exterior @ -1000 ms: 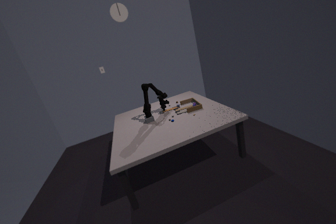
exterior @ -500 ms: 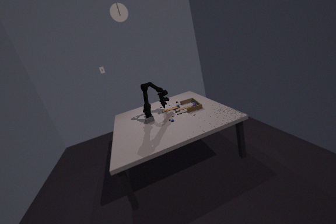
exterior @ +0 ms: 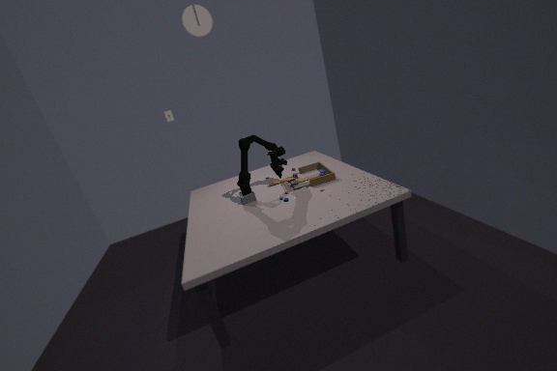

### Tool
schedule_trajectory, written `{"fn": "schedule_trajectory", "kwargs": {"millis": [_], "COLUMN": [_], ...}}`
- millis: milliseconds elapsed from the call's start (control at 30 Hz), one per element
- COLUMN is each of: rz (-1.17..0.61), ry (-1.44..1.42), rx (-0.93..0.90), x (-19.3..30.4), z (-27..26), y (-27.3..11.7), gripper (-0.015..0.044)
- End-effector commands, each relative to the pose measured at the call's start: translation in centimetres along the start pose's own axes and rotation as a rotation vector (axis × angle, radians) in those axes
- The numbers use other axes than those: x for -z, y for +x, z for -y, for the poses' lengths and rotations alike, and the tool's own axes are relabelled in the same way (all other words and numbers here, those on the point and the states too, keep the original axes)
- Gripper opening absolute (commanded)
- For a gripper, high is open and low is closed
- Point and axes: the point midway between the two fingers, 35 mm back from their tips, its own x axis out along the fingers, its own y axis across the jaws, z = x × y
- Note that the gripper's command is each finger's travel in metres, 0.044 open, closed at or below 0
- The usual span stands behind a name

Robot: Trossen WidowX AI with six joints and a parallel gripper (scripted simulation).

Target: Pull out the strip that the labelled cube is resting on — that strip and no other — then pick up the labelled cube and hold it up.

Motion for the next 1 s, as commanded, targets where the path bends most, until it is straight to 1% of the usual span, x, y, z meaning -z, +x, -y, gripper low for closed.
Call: {"fn": "schedule_trajectory", "kwargs": {"millis": [0,967], "rz": [0.006,0.014], "ry": [-0.003,-0.003], "rx": [0.003,0.004], "x": [-1.5,-11.9], "z": [0.2,1.4], "y": [-0.2,-1.9], "gripper": [0.0440,0.0440]}}
